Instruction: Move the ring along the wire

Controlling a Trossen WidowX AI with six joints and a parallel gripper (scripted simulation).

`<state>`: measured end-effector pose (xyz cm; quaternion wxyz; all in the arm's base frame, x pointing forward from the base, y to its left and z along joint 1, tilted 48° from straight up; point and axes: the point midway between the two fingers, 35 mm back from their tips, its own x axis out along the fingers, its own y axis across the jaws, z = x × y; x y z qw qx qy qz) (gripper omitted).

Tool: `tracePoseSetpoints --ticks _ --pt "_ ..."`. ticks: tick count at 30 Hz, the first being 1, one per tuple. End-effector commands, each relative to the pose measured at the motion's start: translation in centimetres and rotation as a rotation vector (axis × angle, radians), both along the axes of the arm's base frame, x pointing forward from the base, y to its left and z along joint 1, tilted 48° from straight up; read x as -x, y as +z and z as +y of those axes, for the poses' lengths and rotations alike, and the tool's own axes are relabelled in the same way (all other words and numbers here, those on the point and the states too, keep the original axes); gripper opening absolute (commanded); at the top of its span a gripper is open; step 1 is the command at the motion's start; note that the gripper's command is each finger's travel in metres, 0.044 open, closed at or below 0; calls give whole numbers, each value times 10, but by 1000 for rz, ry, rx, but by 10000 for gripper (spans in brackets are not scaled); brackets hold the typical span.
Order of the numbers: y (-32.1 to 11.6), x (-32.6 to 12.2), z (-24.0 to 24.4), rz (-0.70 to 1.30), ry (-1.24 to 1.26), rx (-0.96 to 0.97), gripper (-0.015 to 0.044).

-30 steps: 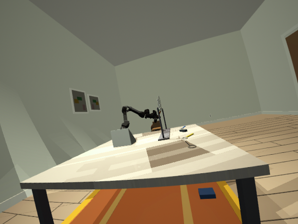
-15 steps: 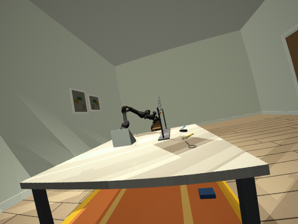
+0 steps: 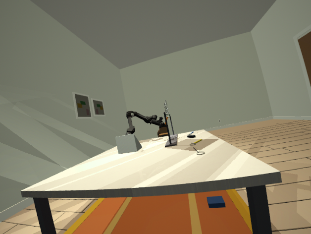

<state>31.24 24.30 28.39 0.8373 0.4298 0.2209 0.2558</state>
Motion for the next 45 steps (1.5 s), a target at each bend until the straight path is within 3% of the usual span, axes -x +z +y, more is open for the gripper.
tracePoseSetpoints --ticks 1,28,45 --pt "-6 0 -8 -13 -2 44 -150" --pt "-37 -7 -34 -35 -9 163 -150" --pt "-65 -14 -67 -79 -21 402 -150"
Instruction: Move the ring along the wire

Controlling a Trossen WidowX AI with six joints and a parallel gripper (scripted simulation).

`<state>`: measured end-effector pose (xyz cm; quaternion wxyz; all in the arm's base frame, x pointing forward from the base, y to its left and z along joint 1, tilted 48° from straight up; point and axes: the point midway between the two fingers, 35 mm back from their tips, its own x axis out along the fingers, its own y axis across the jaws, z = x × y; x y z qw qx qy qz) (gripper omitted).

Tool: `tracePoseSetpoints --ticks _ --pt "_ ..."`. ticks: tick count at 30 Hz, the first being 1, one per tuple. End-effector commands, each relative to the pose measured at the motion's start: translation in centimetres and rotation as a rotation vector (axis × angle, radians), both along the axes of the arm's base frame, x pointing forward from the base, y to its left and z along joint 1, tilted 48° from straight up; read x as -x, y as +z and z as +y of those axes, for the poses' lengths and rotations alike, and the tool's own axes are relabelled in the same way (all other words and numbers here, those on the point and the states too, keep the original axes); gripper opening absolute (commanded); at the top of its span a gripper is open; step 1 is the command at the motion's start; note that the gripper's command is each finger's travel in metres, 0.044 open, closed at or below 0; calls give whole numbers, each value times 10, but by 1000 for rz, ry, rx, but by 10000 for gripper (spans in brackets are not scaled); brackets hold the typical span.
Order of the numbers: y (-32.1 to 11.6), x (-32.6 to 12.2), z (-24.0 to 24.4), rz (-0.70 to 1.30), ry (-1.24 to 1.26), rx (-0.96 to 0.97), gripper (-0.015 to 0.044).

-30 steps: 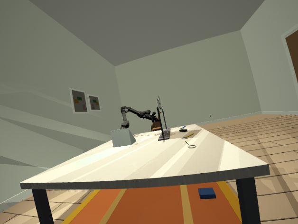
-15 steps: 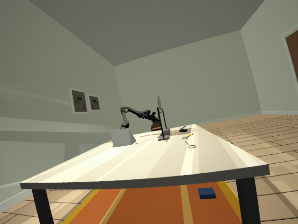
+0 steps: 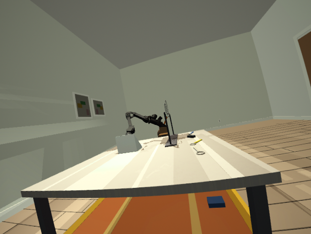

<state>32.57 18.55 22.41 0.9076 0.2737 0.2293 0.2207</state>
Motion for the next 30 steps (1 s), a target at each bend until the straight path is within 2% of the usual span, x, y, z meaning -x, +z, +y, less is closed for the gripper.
tracePoseSetpoints --ticks 1,16,30 --pt "-7 -1 -12 -16 -3 80 -150" --pt "-26 -12 -63 -80 -20 429 -150" --pt "-25 -21 -115 -143 -35 773 -150"
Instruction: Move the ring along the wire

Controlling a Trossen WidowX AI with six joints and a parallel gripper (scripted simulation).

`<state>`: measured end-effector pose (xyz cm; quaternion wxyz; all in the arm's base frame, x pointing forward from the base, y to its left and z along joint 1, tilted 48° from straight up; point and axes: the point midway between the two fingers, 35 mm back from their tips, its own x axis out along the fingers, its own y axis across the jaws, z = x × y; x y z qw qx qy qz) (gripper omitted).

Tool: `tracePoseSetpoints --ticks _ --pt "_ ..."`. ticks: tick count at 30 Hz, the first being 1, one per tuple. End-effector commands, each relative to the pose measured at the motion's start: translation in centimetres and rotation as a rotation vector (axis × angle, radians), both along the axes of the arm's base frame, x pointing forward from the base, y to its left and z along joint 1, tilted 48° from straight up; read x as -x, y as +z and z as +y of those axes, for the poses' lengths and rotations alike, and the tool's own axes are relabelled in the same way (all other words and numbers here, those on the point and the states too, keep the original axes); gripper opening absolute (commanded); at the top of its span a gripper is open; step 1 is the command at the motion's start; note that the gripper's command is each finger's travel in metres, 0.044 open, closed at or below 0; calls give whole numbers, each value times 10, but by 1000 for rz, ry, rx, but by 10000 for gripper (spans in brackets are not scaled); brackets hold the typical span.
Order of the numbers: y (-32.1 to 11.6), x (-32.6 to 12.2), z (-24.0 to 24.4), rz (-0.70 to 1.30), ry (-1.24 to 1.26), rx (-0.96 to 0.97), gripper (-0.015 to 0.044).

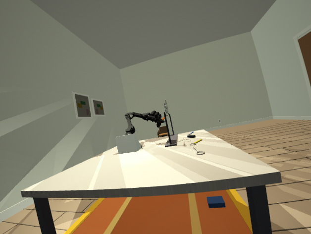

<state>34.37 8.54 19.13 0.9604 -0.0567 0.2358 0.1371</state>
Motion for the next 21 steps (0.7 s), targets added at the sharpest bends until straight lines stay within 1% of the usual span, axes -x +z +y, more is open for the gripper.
tracePoseSetpoints --ticks 1,11,21 --pt "9 -4 -18 -35 -10 111 -150" --pt "19 -9 -49 -74 -18 321 -150" --pt "32 -13 -71 -105 -23 486 -150"
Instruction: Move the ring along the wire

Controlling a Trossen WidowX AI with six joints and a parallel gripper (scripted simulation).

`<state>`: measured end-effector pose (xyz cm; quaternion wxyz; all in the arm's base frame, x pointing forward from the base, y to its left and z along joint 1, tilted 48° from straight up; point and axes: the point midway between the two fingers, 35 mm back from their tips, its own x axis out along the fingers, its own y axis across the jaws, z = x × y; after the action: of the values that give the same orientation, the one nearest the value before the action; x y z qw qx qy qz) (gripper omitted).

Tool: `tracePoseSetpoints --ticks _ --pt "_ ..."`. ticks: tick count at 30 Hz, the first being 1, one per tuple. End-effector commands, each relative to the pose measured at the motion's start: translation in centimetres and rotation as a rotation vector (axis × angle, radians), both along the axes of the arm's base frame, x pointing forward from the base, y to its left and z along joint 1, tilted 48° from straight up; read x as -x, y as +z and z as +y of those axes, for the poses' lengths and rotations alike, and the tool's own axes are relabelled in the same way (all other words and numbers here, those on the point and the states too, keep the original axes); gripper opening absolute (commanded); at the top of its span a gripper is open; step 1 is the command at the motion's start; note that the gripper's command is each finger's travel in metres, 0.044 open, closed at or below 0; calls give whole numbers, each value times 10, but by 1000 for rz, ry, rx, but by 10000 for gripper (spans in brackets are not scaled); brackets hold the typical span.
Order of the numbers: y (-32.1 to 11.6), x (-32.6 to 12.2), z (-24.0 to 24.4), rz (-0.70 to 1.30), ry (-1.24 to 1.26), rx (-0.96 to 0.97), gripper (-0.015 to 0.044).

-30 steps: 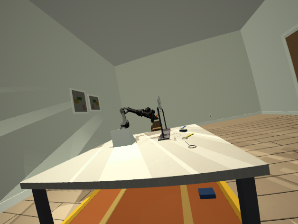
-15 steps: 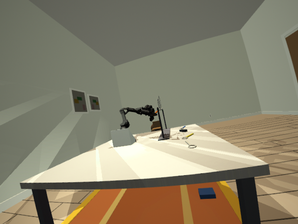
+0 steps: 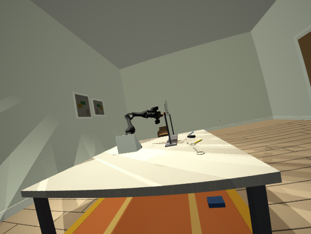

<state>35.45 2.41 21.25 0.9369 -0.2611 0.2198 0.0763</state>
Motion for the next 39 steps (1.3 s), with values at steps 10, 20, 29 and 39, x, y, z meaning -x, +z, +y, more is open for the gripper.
tracePoseSetpoints --ticks 10,20,29,39 --pt "25 -5 -28 -51 -14 212 -150" --pt "38 -6 -40 -72 -18 323 -150" --pt "48 -7 -48 -84 -20 389 -150" --pt "57 -8 -53 -94 -22 440 -150"
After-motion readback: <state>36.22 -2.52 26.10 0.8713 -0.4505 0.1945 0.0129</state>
